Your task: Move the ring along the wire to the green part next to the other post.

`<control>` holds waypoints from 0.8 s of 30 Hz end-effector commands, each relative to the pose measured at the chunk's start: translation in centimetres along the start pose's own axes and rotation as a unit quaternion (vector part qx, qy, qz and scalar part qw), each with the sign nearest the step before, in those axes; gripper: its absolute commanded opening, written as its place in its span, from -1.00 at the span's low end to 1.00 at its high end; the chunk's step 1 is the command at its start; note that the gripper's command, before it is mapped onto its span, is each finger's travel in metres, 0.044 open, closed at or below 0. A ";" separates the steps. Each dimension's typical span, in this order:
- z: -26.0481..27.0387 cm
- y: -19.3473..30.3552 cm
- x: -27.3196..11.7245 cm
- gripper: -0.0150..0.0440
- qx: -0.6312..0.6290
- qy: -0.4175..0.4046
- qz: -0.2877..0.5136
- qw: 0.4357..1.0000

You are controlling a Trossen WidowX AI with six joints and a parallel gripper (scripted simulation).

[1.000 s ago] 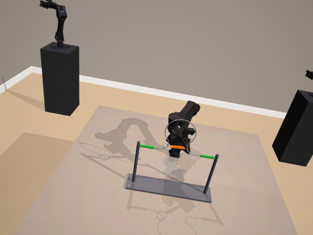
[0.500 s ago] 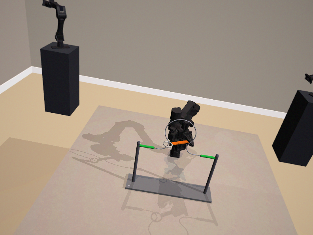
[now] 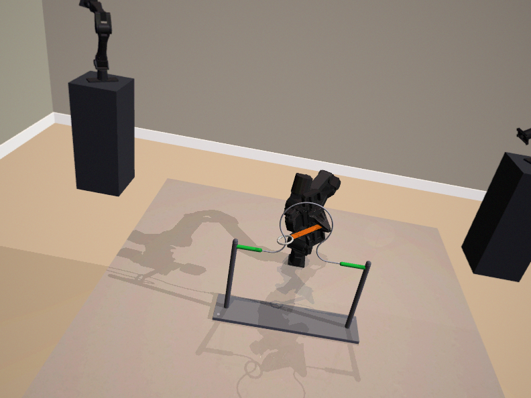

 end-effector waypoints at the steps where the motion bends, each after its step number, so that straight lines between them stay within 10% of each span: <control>1: 0.9 -0.1 0.0 -1.00 0.035 -0.021 0.002 0.999; 24: 4.4 -0.5 0.5 -1.00 0.088 -0.035 -0.039 0.995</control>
Point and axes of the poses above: the point midway between the two fingers, 35 mm back from their tips, its own x axis out along the fingers, its own z axis across the jaws, y = z × x, the point moved 10 cm from there along -x, back along the fingers, and after that the axes turned 5 degrees about -x, right-handed, at the moved point
